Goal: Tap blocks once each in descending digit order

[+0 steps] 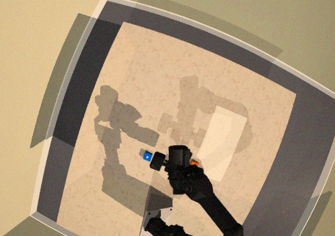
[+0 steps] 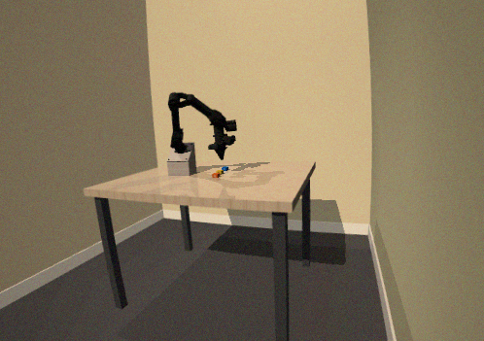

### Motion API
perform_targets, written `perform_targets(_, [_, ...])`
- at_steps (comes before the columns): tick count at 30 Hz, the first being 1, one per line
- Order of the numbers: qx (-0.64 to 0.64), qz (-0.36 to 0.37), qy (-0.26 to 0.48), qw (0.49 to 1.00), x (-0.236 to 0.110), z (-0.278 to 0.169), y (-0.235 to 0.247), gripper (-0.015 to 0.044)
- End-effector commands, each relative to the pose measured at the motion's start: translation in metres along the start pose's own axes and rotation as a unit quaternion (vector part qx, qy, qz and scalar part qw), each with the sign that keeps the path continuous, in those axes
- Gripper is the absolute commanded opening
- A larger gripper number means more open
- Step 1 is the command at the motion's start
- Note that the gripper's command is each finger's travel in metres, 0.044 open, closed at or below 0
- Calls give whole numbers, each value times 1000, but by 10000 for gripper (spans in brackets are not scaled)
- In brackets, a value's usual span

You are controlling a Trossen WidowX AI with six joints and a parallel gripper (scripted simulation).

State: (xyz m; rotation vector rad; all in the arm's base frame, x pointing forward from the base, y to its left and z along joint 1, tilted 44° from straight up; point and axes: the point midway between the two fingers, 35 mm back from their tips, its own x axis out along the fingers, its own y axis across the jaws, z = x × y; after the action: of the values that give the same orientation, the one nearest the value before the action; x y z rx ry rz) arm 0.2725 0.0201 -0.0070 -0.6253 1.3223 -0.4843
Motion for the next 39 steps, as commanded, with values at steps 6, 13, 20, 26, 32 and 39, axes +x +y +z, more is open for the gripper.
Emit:
perform_targets(6, [-10, -11, 15, 1000, 37, -13, -5, 20])
perform_targets(13, [-10, -11, 15, 1000, 48, -13, -5, 20])
perform_targets(20, [-10, -11, 15, 1000, 59, -14, -5, 20])
perform_targets(26, [-10, -12, 15, 1000, 66, -14, -6, 20])
perform_targets(32, [-5, -9, 9, 1000, 61, -9, -5, 20])
perform_targets(39, [-11, -10, 15, 1000, 36, -13, -4, 46])
